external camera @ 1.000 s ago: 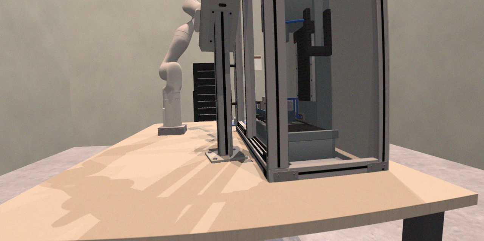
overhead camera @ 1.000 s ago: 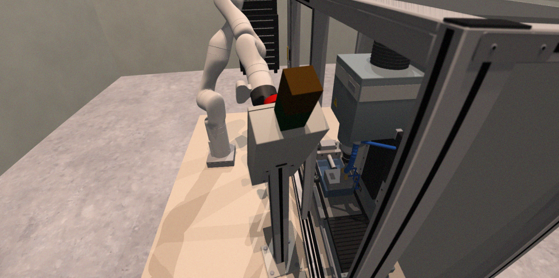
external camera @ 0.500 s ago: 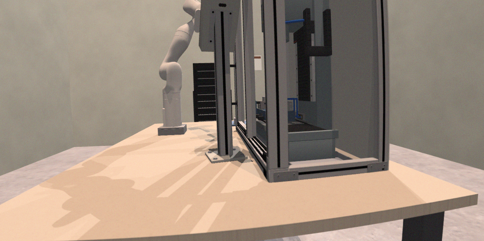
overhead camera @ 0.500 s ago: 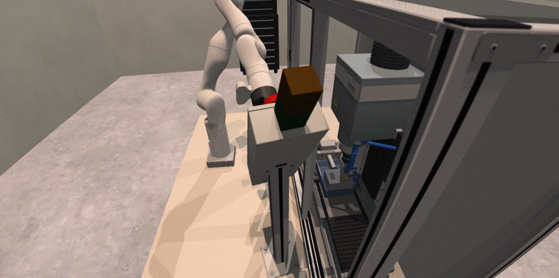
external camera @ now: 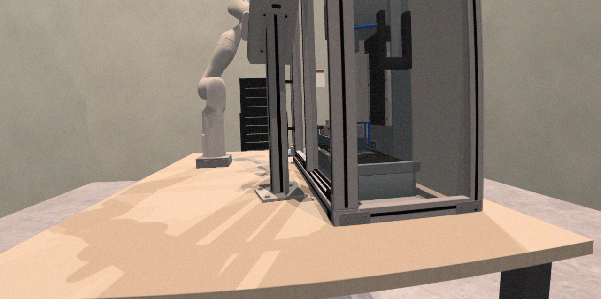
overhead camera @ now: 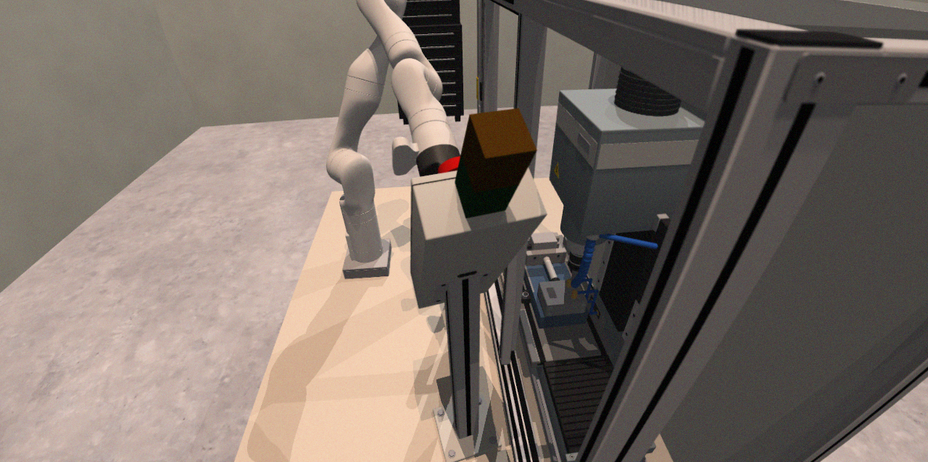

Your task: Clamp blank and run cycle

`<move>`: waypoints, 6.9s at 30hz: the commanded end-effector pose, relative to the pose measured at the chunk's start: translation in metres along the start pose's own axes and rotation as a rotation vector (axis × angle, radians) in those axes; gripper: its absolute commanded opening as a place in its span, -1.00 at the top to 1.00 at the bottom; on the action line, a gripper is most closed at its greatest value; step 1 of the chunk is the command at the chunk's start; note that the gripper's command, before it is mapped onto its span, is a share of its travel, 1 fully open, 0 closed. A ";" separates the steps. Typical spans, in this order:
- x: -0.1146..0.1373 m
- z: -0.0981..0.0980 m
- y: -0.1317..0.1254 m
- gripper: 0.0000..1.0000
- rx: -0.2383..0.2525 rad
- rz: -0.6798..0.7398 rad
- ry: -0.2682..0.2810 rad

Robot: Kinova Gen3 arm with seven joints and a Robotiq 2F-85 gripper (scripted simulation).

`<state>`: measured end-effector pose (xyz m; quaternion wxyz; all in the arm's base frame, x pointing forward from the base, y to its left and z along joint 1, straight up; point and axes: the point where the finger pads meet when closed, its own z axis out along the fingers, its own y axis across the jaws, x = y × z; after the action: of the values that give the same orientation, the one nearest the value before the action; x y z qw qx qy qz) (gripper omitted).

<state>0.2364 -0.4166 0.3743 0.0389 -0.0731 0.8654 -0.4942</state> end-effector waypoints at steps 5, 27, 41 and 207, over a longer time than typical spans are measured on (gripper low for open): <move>-0.002 0.001 -0.004 0.80 0.007 0.003 -0.008; -0.001 0.007 -0.003 0.80 0.006 0.003 -0.006; -0.001 0.007 -0.001 0.80 0.002 0.001 -0.003; -0.036 -0.184 -0.176 0.80 0.441 0.040 0.031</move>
<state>0.2632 -0.3422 0.6187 0.0552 -0.0359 0.7369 -0.6728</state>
